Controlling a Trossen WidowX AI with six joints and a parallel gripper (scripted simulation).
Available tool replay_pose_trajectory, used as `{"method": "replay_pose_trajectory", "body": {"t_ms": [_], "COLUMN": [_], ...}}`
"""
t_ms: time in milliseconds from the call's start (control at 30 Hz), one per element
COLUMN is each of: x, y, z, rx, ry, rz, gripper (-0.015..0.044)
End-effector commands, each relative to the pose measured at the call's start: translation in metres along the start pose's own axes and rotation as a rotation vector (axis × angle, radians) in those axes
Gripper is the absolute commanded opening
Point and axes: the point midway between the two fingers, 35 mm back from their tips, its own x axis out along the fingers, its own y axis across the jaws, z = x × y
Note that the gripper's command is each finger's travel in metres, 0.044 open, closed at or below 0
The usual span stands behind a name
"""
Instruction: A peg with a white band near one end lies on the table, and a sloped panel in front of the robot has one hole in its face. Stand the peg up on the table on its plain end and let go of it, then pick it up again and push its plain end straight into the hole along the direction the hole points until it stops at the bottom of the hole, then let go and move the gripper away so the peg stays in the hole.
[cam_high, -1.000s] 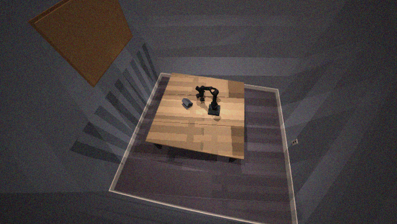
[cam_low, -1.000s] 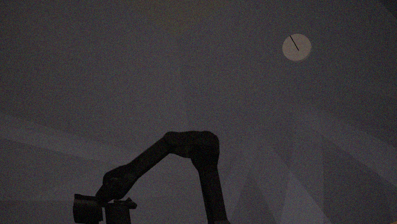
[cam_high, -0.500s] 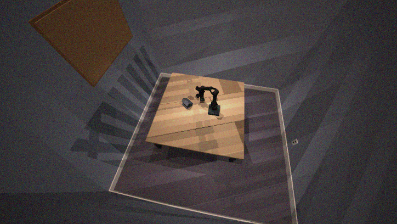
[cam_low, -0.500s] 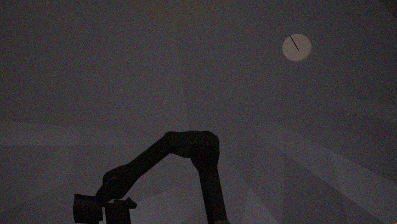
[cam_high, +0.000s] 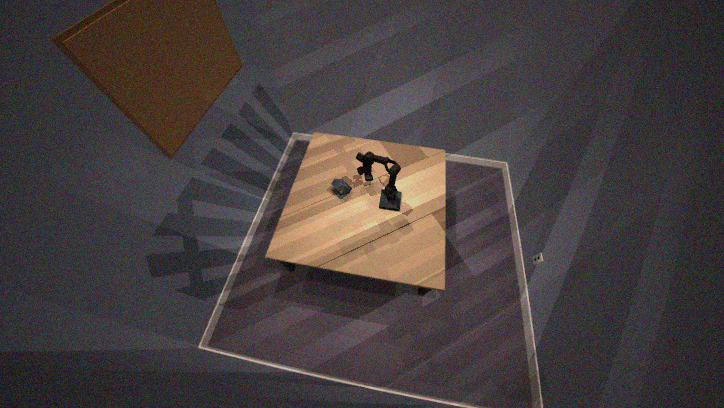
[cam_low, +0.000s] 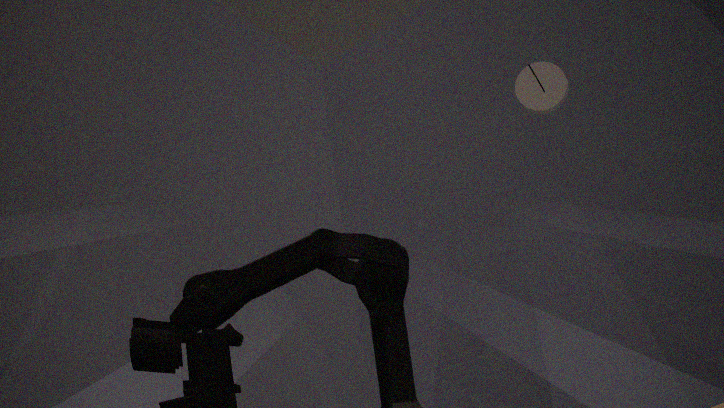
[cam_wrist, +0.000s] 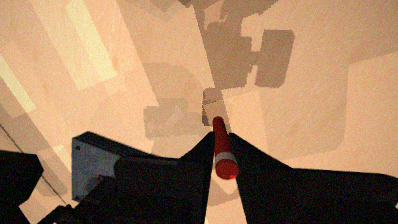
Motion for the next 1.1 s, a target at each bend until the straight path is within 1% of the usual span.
{"method": "replay_pose_trajectory", "body": {"t_ms": [0,167,367,1067], "x": [-0.016,-0.032,-0.033,-0.037], "y": [-0.001,0.001,0.001,-0.003], "z": [0.001,0.000,0.003,0.034], "rx": [-0.003,-0.002,0.019,0.195], "ry": [-0.003,-0.002,-0.020,-0.163], "rz": [-0.007,-0.007,0.009,0.160], "gripper": [0.0000,0.0000,0.0000,0.0000]}}
